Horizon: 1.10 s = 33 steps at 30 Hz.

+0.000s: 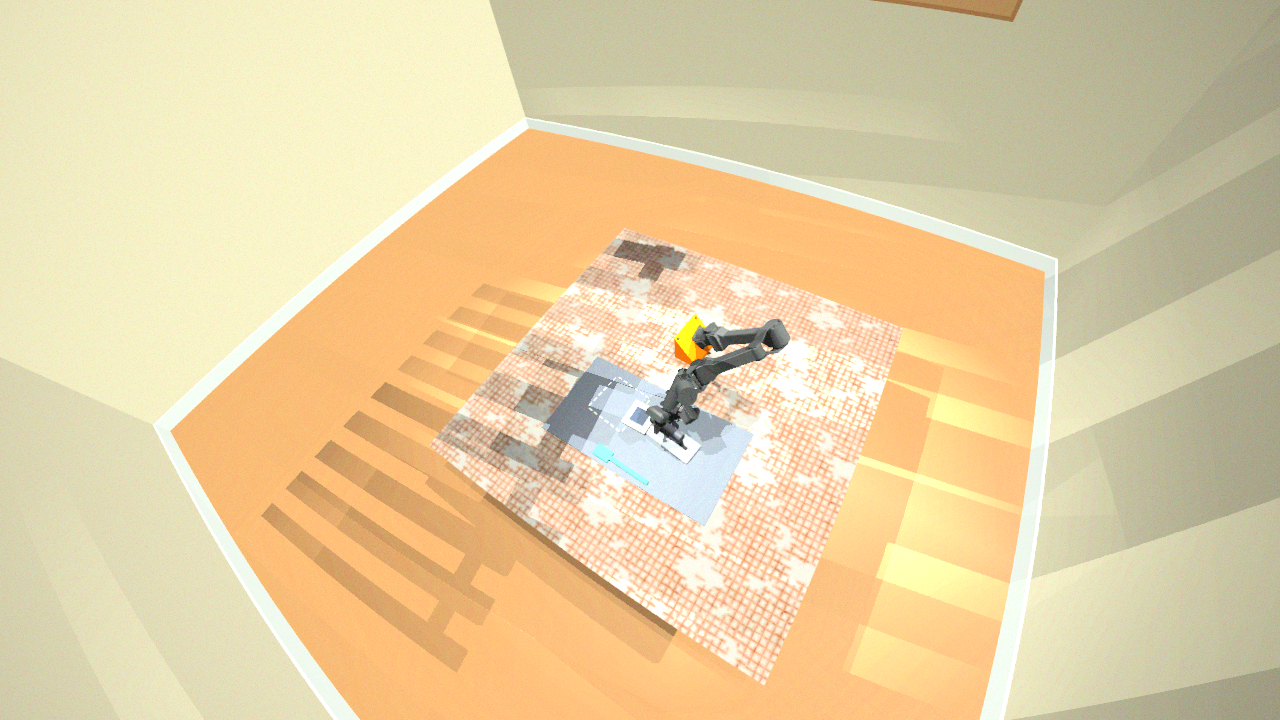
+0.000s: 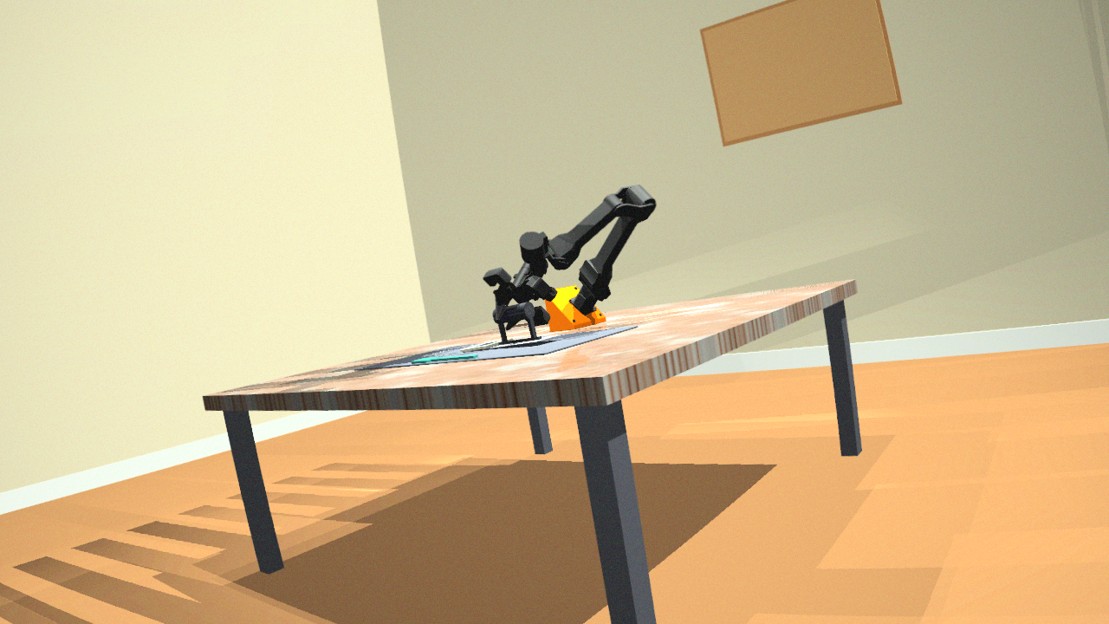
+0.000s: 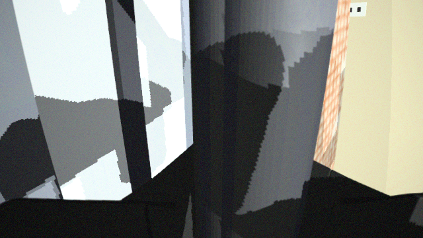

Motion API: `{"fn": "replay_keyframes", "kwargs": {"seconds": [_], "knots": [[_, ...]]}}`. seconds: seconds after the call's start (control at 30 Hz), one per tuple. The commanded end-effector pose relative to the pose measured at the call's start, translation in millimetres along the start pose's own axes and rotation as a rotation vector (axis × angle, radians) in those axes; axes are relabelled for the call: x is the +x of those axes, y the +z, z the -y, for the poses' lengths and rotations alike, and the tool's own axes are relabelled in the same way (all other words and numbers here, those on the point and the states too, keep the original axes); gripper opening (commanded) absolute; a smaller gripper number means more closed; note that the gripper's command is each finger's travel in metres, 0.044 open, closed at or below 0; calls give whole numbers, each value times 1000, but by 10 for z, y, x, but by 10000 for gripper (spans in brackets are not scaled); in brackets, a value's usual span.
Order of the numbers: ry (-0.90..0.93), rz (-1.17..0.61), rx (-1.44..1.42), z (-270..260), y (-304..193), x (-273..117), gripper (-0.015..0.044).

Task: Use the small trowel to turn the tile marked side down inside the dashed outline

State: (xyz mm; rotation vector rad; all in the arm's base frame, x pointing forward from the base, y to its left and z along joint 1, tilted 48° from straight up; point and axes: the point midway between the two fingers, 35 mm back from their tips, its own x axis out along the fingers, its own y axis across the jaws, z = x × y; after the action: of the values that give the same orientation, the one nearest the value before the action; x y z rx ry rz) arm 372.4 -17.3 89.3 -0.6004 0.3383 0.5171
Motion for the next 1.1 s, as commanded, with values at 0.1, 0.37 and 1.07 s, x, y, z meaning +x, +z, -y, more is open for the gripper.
{"fn": "replay_keyframes", "kwargs": {"seconds": [0.1,0.37,1.07], "knots": [[-32,-24,-45,230,-16,-149,0],[-31,-25,-46,370,-179,-271,0],[-32,-27,-48,445,-757,-332,0]]}}
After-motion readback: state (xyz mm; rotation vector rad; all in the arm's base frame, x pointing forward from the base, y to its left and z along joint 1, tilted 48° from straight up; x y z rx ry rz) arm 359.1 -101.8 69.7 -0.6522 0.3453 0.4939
